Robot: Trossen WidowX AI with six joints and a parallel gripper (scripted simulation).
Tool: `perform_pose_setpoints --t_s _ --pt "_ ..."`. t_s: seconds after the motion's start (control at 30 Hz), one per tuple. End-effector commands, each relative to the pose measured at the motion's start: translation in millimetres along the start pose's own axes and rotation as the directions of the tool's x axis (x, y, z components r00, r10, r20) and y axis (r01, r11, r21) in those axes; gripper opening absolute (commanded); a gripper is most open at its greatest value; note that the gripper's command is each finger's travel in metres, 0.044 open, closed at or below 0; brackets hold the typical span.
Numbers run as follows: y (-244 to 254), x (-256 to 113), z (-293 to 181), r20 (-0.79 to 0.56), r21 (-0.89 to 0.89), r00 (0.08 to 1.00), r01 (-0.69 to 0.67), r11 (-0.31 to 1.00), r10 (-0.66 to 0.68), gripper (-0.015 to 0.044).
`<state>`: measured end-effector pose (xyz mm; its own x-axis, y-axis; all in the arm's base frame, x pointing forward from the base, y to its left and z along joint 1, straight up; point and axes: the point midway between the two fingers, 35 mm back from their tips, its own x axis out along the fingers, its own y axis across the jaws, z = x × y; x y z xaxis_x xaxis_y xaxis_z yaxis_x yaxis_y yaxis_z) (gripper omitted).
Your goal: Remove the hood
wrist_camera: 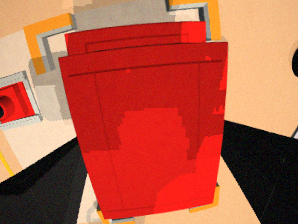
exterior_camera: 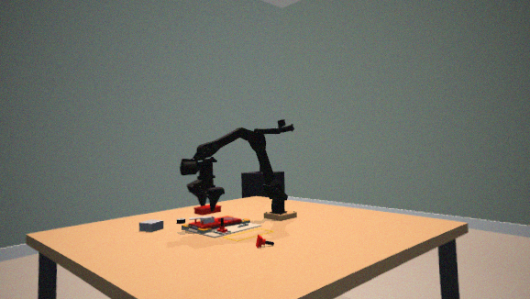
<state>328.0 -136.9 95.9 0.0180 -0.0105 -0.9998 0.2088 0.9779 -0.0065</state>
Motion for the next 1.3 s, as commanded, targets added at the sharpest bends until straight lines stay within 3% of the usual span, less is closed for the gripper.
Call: perform_pose_setpoints --t_s 0.0,0.23,1.27 --pt "-0.5 -23.4 1.8 0.016 0.000 1.000 0.003 1.000 -0.003 0.0000" --pt "3.5 -23.6 1.6 0.013 0.000 1.000 0.002 1.000 -0.002 0.0000" --pt "172.9 -30.5 -29.9 0.013 0.000 1.000 -0.014 1.000 0.014 0.0000"
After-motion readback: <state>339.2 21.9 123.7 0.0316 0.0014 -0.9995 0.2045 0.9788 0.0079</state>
